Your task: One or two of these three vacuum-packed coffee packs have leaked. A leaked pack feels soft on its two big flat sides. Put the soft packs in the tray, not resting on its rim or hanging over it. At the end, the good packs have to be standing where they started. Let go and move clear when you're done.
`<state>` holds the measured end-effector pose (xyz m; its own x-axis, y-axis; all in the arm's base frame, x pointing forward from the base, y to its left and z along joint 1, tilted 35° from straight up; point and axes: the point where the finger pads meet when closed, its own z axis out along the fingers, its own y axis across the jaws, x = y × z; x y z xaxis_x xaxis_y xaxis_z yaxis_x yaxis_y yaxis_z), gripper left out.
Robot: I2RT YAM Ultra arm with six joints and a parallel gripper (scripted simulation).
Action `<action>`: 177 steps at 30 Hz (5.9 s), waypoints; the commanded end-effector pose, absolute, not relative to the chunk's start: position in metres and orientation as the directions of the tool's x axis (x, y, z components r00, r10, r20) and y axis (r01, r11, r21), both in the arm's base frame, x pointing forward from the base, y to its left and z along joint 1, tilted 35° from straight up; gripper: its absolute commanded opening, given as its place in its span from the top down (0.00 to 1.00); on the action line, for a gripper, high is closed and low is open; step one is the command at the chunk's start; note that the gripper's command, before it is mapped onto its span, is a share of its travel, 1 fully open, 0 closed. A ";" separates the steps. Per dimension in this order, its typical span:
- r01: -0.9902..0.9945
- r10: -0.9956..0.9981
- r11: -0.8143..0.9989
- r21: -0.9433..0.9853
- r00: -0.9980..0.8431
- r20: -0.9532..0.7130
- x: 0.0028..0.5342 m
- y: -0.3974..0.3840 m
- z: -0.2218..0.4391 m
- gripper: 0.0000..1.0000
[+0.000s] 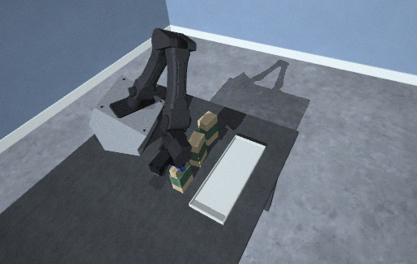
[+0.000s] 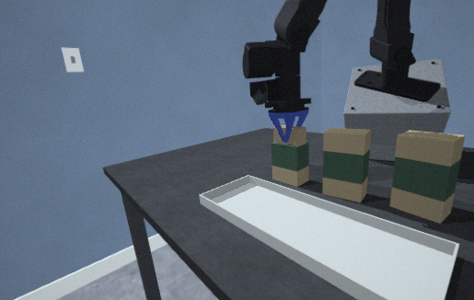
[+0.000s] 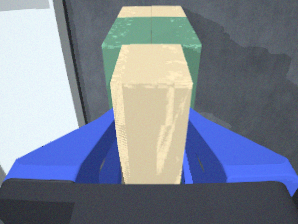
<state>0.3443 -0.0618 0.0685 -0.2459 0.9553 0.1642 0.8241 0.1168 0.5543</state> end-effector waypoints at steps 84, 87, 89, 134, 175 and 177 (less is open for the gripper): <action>0.809 0.961 0.120 0.576 -0.240 0.136 0.318 -0.083 0.127 0.74; 0.809 0.961 0.120 0.576 -0.240 0.136 0.318 -0.083 0.127 0.74; 0.809 0.961 0.120 0.576 -0.240 0.136 0.318 -0.083 0.127 0.74; 0.828 0.957 0.116 0.548 -0.242 0.163 0.332 -0.076 0.124 0.74; 0.825 0.962 0.100 0.557 -0.223 0.157 0.451 -0.071 0.207 0.74; 0.815 0.963 0.103 0.571 -0.226 0.148 0.450 -0.071 0.215 0.74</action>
